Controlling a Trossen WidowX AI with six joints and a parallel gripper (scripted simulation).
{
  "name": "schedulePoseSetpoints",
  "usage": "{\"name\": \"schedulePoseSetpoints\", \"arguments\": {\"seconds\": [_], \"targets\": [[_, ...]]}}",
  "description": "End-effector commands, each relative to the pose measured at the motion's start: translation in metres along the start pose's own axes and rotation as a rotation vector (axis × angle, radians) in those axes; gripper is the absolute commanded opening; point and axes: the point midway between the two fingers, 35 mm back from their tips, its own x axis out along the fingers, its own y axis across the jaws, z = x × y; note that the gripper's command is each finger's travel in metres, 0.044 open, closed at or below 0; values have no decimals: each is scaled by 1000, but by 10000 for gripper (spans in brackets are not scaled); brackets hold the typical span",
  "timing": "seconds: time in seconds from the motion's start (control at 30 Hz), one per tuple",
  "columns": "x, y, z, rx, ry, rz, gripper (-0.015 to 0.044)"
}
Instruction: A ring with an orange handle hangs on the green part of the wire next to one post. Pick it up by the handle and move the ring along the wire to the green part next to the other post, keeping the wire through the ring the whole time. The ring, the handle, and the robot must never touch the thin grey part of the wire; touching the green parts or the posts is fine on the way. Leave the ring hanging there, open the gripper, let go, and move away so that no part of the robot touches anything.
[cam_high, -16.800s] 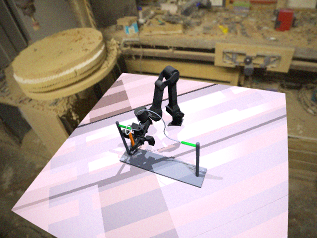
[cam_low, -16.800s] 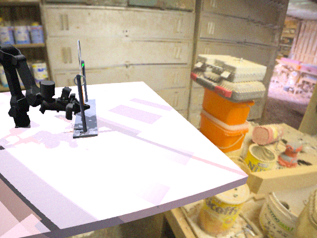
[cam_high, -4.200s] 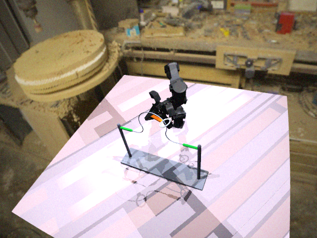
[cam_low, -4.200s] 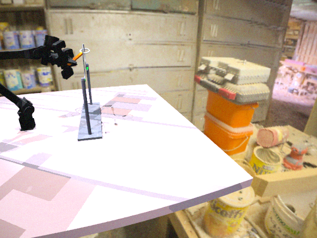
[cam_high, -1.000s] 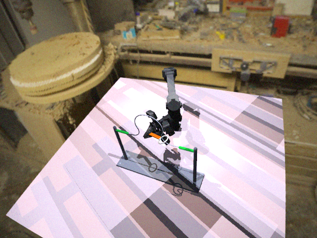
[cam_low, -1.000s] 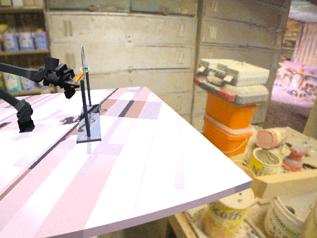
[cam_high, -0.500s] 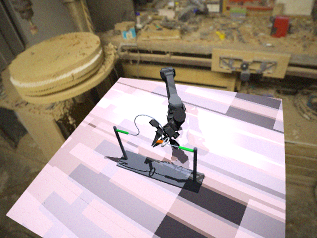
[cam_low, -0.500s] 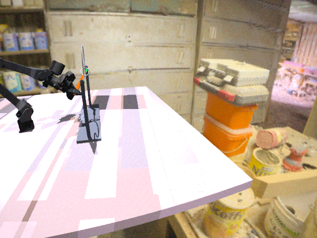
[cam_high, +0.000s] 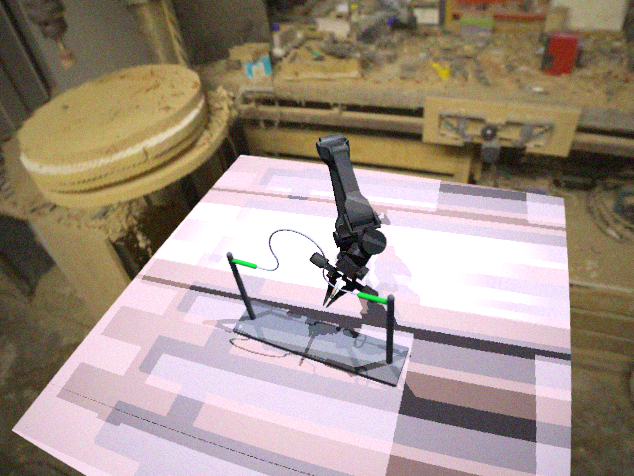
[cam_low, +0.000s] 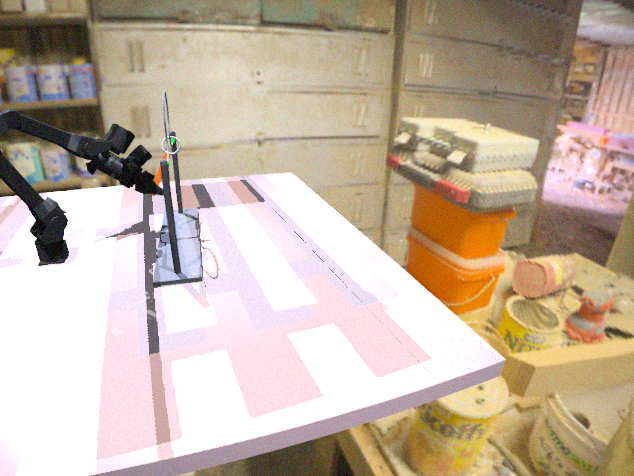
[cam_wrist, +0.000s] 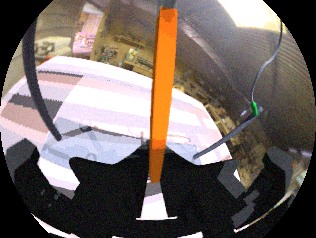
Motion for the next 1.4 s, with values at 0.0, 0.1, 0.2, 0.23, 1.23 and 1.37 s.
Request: {"name": "schedulePoseSetpoints", "arguments": {"seconds": [0.0,0.1,0.2,0.23,1.23,1.37], "targets": [[-2,18,1,97,15,63,-150],[-4,28,2,143,20,94,-150],[-6,35,3,181,25,119,-150],[-7,38,3,193,26,126,-150],[-20,81,15,310,33,202,-150],[-22,85,17,311,32,202,-150]]}}
